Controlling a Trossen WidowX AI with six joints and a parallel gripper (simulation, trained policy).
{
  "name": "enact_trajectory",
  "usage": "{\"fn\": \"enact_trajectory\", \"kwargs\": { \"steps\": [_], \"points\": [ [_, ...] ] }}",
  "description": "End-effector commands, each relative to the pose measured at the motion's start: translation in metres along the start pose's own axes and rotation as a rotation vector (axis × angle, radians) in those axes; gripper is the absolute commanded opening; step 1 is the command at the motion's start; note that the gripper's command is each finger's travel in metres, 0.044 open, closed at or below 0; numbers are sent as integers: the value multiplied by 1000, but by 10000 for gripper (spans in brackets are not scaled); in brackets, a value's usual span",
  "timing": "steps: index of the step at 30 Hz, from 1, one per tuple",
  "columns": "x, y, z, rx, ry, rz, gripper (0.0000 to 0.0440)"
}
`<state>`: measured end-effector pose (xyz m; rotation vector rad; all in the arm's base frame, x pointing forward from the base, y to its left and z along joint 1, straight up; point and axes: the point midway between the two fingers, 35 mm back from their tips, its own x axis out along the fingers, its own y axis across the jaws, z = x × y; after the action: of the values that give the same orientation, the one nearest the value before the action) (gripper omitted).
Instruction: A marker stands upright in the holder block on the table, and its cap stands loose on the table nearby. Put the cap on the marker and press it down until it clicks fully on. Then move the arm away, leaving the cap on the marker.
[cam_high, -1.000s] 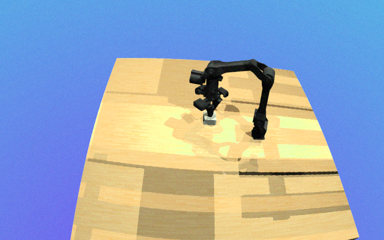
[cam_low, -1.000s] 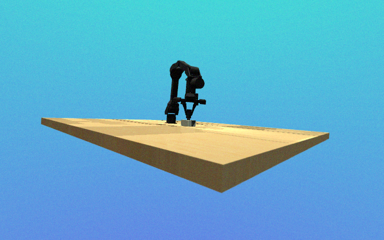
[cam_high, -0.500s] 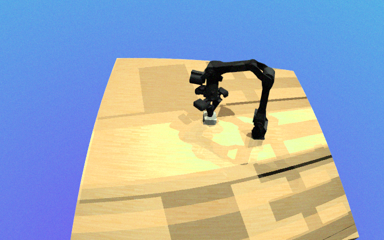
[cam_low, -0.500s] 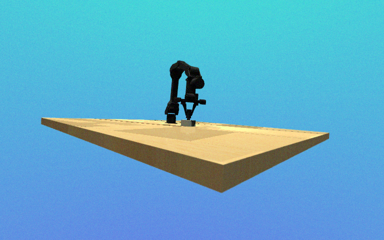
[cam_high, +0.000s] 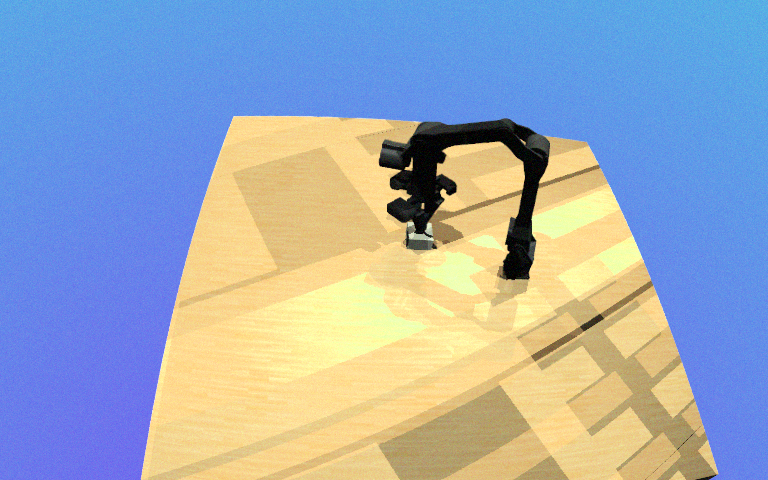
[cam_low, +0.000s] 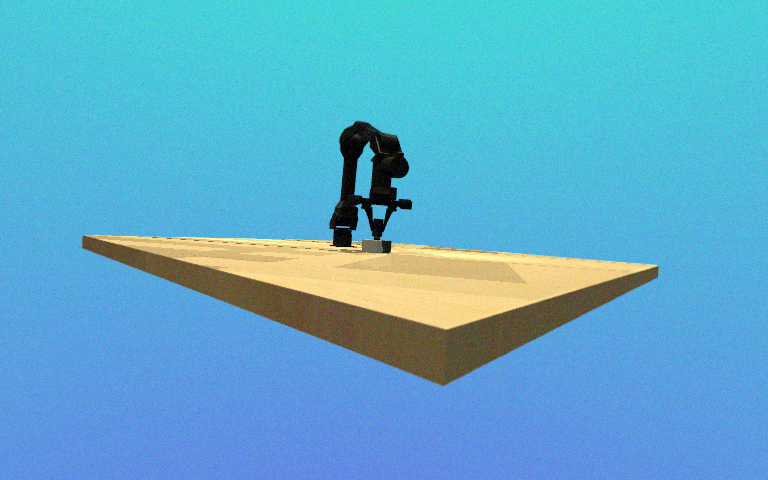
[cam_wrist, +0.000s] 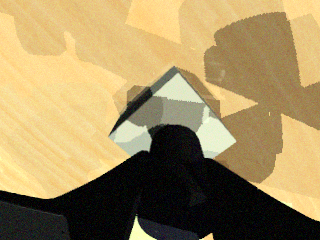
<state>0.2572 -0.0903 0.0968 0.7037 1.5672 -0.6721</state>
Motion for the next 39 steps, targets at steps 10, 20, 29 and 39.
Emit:
{"fn": "enact_trajectory", "kwargs": {
  "steps": [10,20,29,39],
  "points": [
    [18,-8,4,-4,16,-51,124],
    [18,-8,4,-9,13,-51,139],
    [19,-9,5,-29,2,-52,153],
    [22,-13,-10,-43,42,-50,309]
  ]
}}
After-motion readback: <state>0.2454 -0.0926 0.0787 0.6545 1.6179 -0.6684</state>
